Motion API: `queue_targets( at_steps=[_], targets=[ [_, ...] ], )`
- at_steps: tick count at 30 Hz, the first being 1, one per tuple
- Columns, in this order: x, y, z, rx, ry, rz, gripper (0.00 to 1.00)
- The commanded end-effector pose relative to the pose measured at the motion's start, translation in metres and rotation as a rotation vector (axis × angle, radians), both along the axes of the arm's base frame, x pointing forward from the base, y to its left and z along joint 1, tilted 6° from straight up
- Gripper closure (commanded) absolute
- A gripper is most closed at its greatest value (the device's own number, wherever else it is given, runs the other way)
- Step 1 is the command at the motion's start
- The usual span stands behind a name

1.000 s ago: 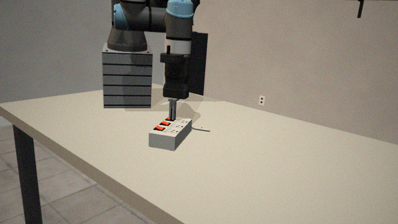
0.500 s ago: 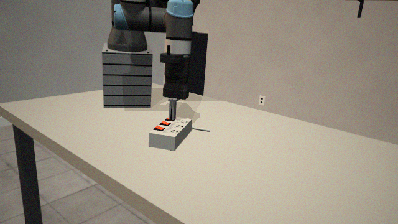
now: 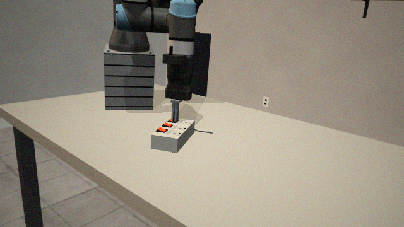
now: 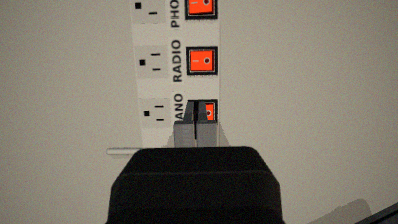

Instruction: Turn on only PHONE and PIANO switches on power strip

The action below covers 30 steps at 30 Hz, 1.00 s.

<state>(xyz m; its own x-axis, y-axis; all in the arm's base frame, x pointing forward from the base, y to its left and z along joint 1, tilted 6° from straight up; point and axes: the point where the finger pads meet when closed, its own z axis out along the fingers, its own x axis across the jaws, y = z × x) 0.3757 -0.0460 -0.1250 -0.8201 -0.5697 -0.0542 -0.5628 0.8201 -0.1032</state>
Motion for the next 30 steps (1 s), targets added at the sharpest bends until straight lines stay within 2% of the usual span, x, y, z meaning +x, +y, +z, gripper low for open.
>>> queue_targets(
  at_steps=[1,6,14,22,30],
  targets=[
    [0.000,0.000,-0.001,0.003,0.003,0.000,1.00],
    [-0.001,0.000,0.006,0.003,0.003,0.000,1.00],
    [-0.003,0.001,0.029,0.003,0.003,0.000,1.00],
    [-0.004,0.002,0.038,0.003,0.003,0.000,1.00],
    [-0.004,0.002,0.038,0.003,0.003,0.000,1.00]
  ],
)
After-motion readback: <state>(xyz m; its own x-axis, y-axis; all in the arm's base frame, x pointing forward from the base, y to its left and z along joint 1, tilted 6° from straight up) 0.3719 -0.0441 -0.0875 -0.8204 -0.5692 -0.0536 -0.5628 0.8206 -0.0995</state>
